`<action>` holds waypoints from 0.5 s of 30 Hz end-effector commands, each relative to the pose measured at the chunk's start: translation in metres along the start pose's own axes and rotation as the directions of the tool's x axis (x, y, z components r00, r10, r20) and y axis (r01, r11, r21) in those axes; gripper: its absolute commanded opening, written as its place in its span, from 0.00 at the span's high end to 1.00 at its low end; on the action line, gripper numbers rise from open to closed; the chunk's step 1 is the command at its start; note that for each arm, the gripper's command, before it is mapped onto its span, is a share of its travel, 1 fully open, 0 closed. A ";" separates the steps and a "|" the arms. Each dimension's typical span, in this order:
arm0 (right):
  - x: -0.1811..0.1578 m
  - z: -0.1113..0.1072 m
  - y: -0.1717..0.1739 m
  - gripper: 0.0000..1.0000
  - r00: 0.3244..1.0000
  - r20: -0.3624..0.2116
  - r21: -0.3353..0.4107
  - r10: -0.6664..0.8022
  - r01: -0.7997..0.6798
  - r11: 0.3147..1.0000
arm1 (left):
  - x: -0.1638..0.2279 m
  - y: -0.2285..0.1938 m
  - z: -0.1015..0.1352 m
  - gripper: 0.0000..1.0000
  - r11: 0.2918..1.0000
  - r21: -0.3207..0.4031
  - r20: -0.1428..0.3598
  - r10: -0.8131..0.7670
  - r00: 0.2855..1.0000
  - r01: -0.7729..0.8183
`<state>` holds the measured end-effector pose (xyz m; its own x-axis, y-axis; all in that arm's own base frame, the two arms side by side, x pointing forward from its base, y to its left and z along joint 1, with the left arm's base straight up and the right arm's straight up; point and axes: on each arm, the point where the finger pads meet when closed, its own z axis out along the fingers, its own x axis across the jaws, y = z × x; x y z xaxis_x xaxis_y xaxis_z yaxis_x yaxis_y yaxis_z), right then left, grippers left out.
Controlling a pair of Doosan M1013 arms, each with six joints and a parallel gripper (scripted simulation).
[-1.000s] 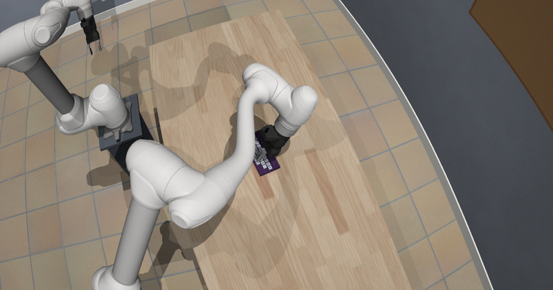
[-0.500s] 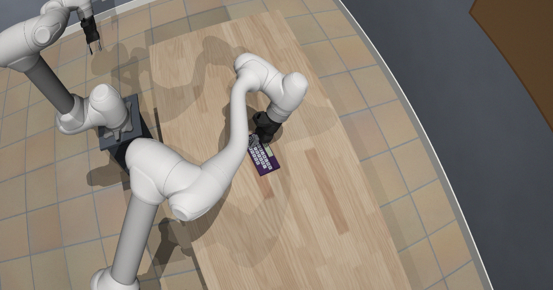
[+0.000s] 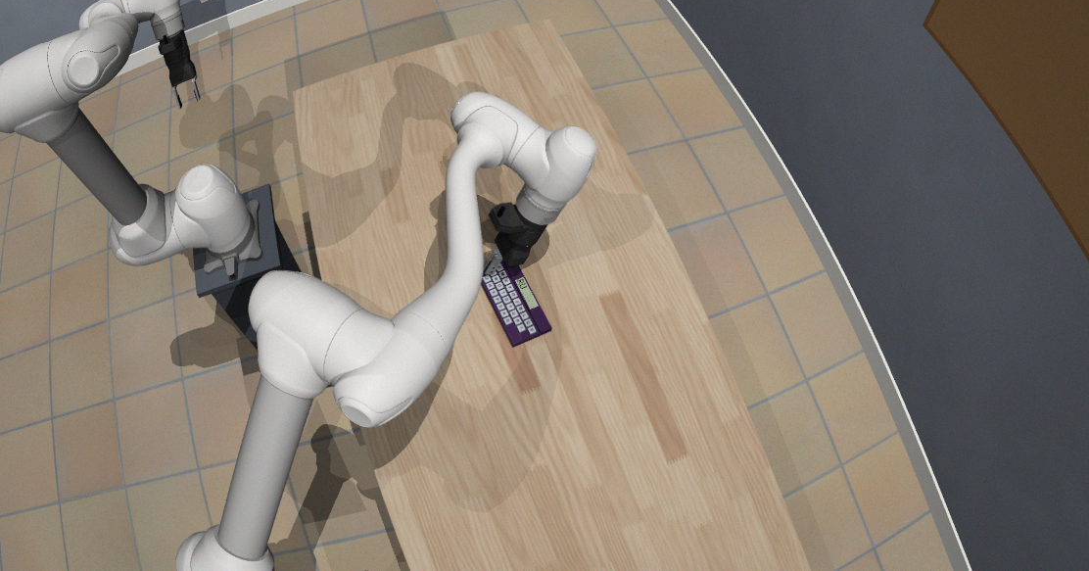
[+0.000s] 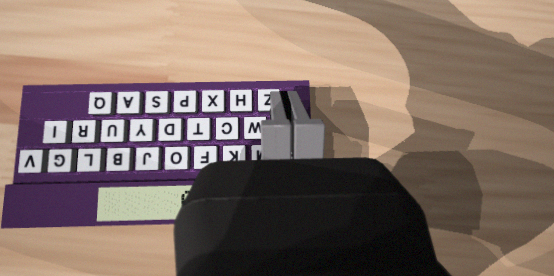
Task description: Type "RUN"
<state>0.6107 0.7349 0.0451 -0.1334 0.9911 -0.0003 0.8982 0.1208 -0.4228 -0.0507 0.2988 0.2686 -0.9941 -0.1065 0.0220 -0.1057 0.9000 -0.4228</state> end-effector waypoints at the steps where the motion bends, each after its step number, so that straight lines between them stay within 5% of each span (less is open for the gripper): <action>1: 0.001 -0.001 0.000 1.00 1.000 -0.002 -0.001 -0.001 0.001 1.000 | 0.000 0.000 0.000 0.00 1.000 -0.001 0.000 0.000 1.000 0.000; 15: 0.001 0.004 0.002 1.00 1.000 -0.002 -0.001 -0.001 0.001 1.000 | 0.000 0.000 0.000 0.00 1.000 -0.001 0.000 0.000 1.000 0.000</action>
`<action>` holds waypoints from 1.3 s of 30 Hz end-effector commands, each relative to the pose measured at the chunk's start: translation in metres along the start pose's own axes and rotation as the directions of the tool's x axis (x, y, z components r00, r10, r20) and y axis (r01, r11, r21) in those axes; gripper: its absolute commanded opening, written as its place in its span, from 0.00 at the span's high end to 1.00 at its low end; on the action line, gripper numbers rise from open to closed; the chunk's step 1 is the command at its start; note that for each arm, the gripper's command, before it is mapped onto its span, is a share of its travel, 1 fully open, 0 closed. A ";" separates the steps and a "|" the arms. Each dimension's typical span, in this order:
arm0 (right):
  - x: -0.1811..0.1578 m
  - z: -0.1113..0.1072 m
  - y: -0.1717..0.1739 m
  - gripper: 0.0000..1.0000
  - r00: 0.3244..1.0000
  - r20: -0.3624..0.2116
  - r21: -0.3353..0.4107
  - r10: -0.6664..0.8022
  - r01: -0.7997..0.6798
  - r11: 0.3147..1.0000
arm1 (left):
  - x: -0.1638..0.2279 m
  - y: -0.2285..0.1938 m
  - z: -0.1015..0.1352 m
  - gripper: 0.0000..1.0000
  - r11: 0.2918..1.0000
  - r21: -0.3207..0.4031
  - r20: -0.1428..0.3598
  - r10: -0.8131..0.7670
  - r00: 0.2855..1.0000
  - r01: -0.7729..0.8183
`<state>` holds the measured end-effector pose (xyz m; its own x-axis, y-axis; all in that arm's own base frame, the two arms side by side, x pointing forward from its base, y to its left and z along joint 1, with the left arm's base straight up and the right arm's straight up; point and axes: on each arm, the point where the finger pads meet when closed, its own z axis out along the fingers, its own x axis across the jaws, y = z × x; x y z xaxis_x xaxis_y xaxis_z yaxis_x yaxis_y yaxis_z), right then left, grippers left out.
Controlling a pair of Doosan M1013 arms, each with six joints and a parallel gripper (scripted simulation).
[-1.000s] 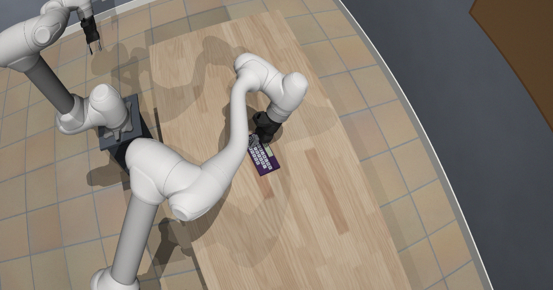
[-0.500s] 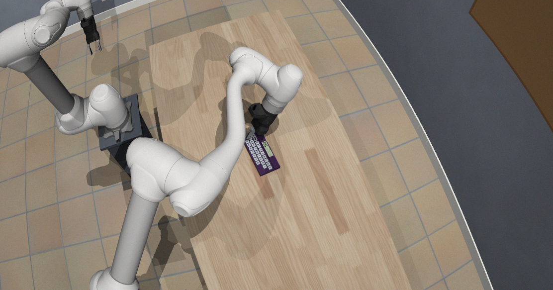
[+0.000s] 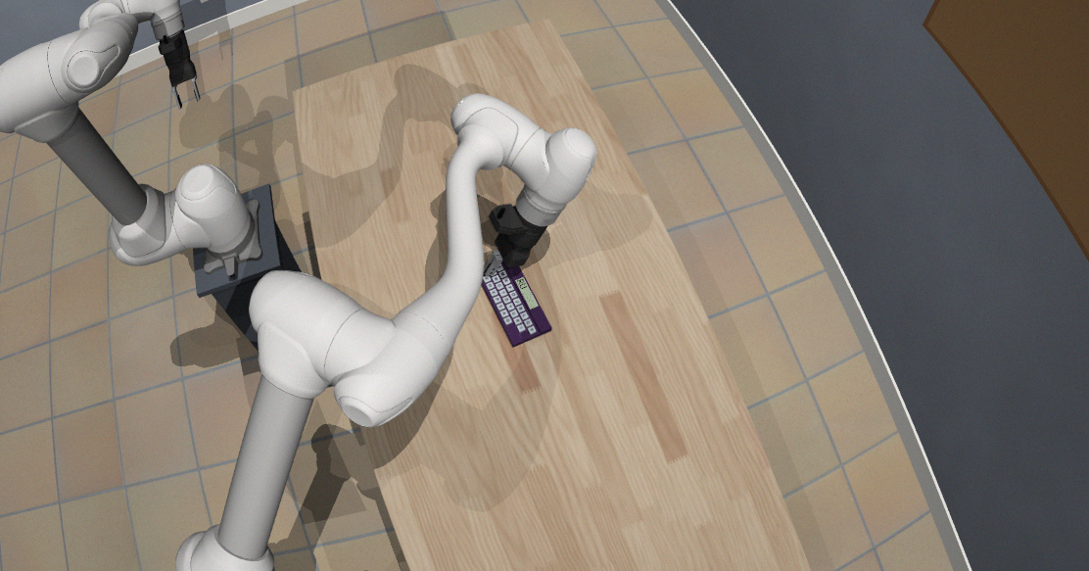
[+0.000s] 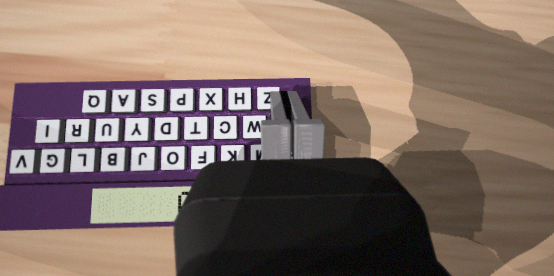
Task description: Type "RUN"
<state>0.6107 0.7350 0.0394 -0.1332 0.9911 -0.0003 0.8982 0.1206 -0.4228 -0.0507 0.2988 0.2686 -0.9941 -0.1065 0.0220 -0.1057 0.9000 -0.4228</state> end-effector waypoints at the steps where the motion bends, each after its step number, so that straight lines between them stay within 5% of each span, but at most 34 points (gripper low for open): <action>1: 0.000 -0.001 0.000 1.00 1.000 -0.001 -0.001 -0.001 0.001 1.000 | 0.000 0.000 0.000 0.00 1.000 -0.001 0.000 0.000 1.000 0.000; 39: 0.000 0.002 0.001 1.00 1.000 -0.001 -0.001 -0.001 0.001 1.000 | 0.000 0.000 0.000 0.00 1.000 -0.001 0.000 0.000 1.000 0.000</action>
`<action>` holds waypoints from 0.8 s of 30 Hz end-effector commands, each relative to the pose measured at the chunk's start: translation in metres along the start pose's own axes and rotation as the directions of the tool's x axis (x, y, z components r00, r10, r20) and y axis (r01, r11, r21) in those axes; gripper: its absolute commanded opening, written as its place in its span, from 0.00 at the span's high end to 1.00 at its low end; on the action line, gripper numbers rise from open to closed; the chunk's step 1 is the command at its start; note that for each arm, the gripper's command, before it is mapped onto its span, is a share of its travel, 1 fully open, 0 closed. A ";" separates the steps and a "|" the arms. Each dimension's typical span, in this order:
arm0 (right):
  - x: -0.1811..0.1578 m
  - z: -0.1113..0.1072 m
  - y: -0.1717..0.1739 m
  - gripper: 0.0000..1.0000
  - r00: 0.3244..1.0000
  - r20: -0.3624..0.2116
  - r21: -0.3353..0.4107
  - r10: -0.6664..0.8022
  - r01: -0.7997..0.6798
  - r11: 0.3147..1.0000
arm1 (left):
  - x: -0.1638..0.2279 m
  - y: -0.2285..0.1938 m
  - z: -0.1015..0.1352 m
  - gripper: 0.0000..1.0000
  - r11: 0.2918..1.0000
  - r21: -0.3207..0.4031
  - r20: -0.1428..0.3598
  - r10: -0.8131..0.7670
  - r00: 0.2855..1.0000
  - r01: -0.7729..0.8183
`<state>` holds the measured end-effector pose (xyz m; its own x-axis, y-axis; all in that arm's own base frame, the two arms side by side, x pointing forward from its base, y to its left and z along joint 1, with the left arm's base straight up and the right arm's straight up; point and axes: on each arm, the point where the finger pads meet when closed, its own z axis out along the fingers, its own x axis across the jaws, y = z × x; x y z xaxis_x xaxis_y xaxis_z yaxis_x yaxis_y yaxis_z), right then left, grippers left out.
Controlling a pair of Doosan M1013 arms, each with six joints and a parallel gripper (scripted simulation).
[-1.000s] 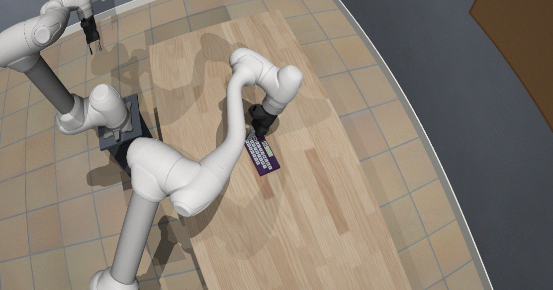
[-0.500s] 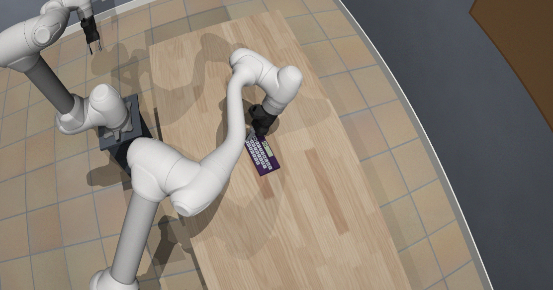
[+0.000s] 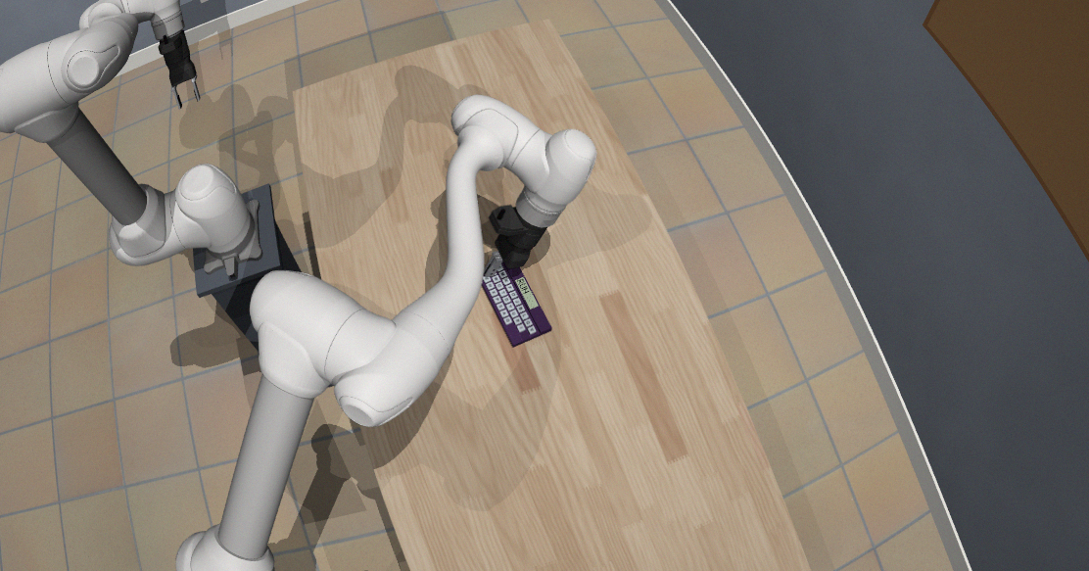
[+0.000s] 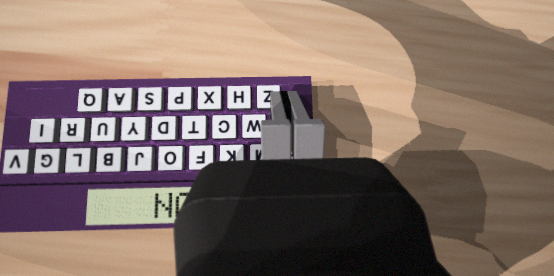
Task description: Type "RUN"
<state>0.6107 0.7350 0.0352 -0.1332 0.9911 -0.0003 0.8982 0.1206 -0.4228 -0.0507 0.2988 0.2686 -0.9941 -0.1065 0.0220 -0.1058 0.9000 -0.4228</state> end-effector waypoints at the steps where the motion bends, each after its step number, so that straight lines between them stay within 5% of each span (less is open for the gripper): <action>1: 0.000 -0.002 -0.001 1.00 1.000 -0.001 -0.001 -0.001 0.001 1.000 | 0.000 0.000 0.000 0.00 1.000 -0.001 0.000 0.000 1.000 0.000; 24: 0.000 -0.020 -0.009 1.00 1.000 -0.001 -0.001 -0.001 0.001 1.000 | 0.000 0.000 0.000 0.00 1.000 -0.001 0.000 0.000 1.000 0.000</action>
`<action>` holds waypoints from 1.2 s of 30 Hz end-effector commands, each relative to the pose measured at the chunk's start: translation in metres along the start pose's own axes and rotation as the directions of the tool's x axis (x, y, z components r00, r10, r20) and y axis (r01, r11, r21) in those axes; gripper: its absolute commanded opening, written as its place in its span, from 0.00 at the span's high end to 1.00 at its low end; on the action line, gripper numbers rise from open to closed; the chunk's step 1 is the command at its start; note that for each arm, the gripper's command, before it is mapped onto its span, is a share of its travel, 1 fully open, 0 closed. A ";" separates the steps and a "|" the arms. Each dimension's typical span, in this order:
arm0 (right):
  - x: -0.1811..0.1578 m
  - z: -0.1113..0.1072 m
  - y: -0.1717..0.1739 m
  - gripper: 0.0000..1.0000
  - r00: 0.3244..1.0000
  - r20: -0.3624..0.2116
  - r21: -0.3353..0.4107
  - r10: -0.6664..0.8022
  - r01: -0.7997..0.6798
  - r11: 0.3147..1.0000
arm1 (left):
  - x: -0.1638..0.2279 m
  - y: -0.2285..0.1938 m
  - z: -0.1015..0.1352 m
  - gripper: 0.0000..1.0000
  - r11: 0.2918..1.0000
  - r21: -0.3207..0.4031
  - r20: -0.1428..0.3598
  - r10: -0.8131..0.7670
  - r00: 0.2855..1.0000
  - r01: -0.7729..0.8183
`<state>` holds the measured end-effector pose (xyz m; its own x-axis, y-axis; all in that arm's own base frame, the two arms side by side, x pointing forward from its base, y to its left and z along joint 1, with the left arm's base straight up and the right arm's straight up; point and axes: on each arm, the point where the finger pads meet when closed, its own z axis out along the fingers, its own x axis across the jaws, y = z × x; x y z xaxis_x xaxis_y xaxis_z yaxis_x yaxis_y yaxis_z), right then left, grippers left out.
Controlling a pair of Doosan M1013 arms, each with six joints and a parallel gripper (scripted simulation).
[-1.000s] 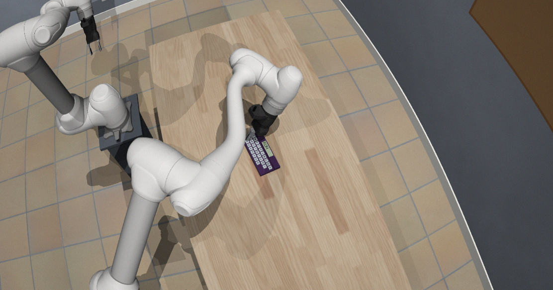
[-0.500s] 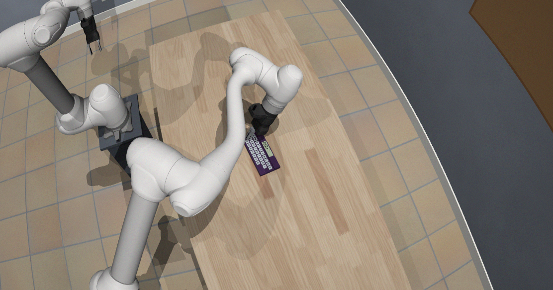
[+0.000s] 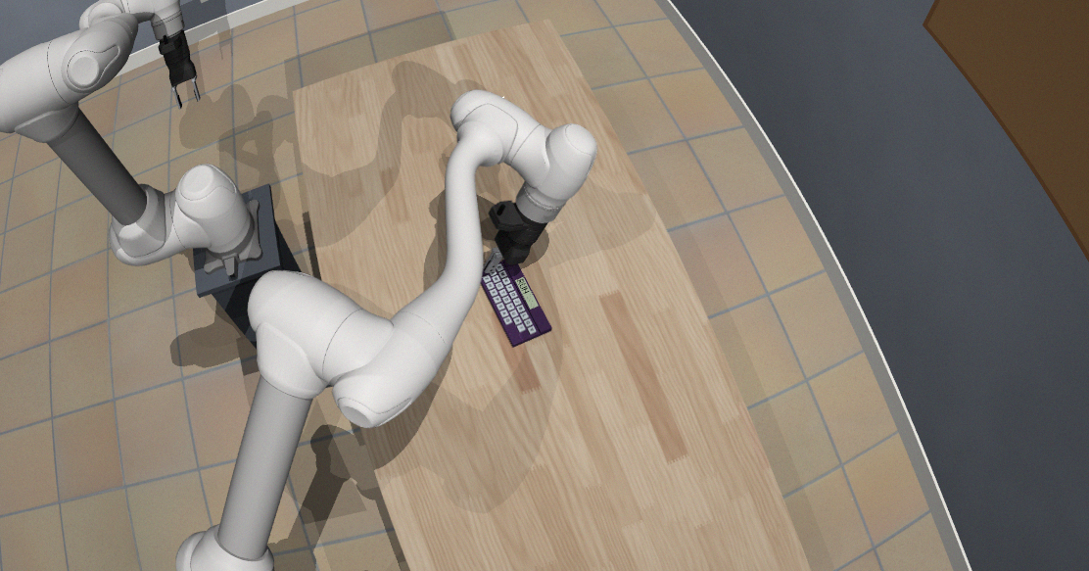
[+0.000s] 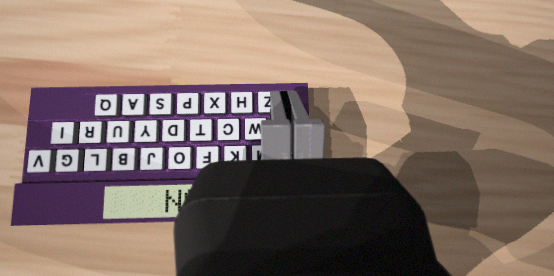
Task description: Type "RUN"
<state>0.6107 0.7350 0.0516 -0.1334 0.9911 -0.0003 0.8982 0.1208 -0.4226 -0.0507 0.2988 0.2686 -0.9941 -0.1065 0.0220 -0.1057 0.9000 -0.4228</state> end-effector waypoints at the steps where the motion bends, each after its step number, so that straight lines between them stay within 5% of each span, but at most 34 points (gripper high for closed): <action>1: 0.000 -0.006 -0.003 1.00 1.000 -0.001 -0.001 -0.001 0.001 1.000 | 0.000 0.000 0.000 0.00 1.000 -0.001 0.000 0.000 1.000 0.000; 36: 0.000 -0.016 -0.007 1.00 1.000 -0.001 -0.001 -0.001 0.001 1.000 | 0.000 0.000 0.000 0.00 1.000 -0.001 0.000 0.000 1.000 0.000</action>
<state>0.6107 0.7350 0.0676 -0.1334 0.9911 -0.0002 0.8982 0.1208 -0.4226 -0.0507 0.2988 0.2686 -0.9941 -0.1065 0.0220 -0.1058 0.9001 -0.4228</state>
